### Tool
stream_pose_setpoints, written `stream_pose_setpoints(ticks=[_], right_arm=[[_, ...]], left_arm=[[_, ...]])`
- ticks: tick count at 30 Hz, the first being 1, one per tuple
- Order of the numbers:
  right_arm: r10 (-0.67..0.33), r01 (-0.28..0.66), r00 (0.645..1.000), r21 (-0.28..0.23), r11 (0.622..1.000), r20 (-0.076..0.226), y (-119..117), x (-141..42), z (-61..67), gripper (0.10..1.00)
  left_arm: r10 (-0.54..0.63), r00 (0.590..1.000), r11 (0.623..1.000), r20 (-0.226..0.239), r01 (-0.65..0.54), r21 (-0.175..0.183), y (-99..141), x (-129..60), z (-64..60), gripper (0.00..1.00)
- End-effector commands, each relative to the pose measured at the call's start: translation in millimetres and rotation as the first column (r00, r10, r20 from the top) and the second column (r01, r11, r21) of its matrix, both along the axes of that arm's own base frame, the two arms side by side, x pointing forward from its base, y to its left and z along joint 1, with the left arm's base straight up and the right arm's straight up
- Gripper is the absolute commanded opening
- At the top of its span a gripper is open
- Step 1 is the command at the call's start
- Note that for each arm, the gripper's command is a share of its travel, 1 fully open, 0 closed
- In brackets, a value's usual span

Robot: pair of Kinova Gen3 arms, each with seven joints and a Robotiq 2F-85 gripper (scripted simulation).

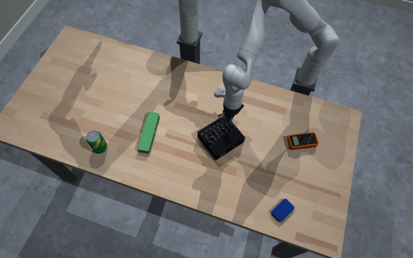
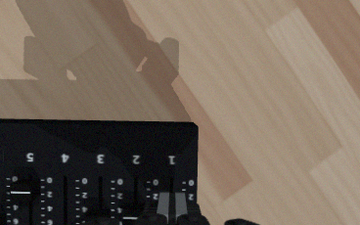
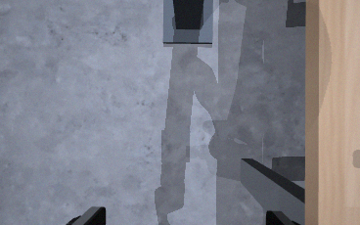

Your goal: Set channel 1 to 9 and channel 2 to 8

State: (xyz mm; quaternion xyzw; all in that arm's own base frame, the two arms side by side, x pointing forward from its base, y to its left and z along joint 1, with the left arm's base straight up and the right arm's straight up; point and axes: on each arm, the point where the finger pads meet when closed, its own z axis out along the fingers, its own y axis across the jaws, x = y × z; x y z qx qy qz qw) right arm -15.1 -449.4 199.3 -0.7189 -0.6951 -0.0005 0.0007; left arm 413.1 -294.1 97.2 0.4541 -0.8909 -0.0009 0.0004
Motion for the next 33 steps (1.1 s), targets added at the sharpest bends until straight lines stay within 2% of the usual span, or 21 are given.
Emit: stream_pose_setpoints(ticks=[1, 33], right_arm=[[0.0, 0.0, 1.0, -0.002, 1.0, 0.0, -0.4, 0.0, 0.7, 1.0], [0.0, 0.0, 1.0, -0.002, 1.0, 0.0, -0.4, 0.0, 0.7, 1.0]], left_arm=[[0.0, 1.0, 1.0, 0.001, 0.0, -0.001, -0.3, 0.4, -0.5, 0.099], [0.0, 1.0, 1.0, 0.001, 0.0, -0.001, -0.2, 0.4, -4.5, 0.099]])
